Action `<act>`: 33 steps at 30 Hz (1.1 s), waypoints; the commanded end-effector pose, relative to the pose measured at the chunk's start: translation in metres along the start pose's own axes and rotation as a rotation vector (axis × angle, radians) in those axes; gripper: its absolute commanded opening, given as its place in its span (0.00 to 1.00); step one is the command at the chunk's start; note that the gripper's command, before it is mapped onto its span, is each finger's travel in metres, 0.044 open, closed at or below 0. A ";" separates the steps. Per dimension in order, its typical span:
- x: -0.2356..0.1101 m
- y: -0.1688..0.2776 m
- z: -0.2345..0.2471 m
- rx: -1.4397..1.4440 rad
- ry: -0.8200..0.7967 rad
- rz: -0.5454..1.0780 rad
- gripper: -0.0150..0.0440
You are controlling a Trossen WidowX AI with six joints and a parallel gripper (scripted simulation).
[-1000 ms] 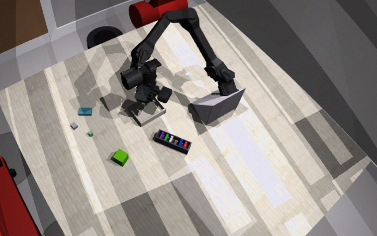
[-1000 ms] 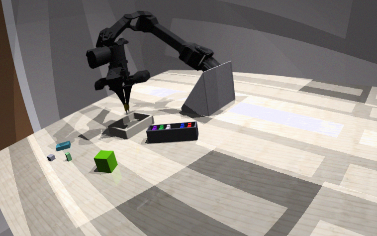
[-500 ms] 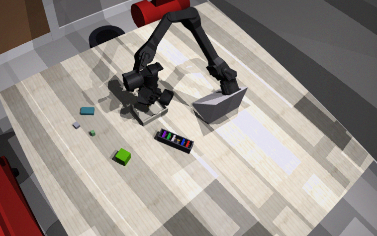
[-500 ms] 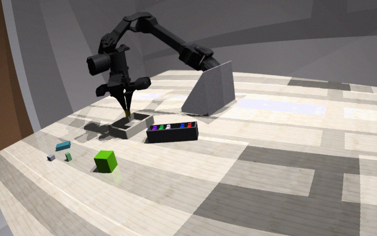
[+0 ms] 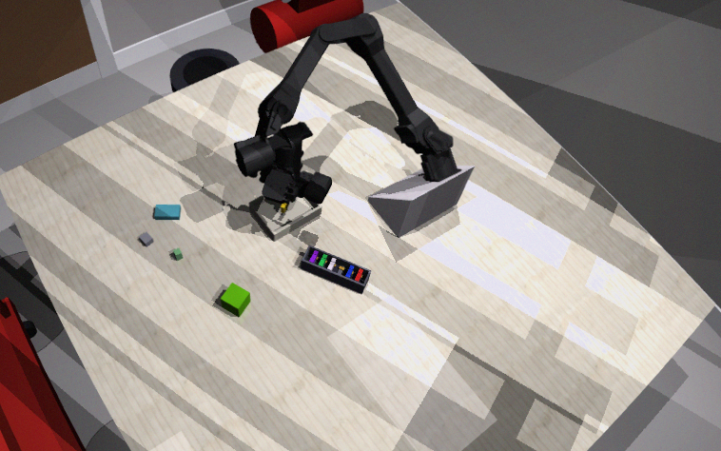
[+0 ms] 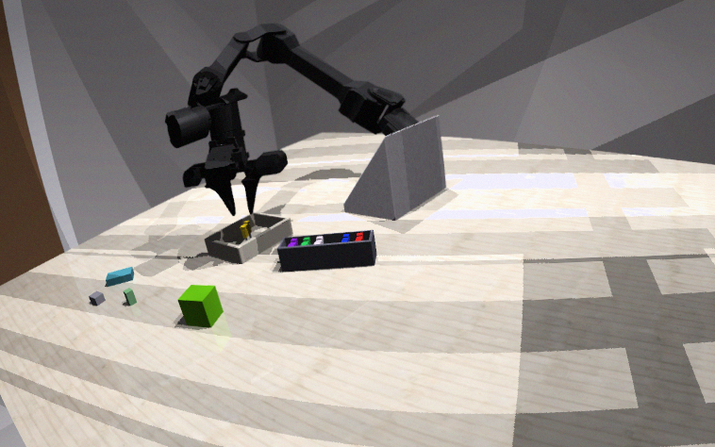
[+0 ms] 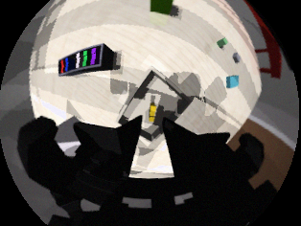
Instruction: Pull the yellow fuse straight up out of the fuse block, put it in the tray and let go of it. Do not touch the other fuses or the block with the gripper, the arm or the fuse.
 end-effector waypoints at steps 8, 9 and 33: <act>-0.037 0.001 0.001 -0.005 0.004 0.003 0.81; -0.037 0.001 0.001 -0.005 0.004 0.003 0.81; -0.034 0.001 0.003 -0.015 -0.003 0.006 0.81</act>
Point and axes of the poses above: the point midway between the two fingers, 35 mm back from their tips, its own x axis out along the fingers, its own z axis across the jaws, y = z × x, the point moved 4 cm from there along -x, back along the fingers, and after that the axes turned 12 degrees about x, right-handed, at the moved point
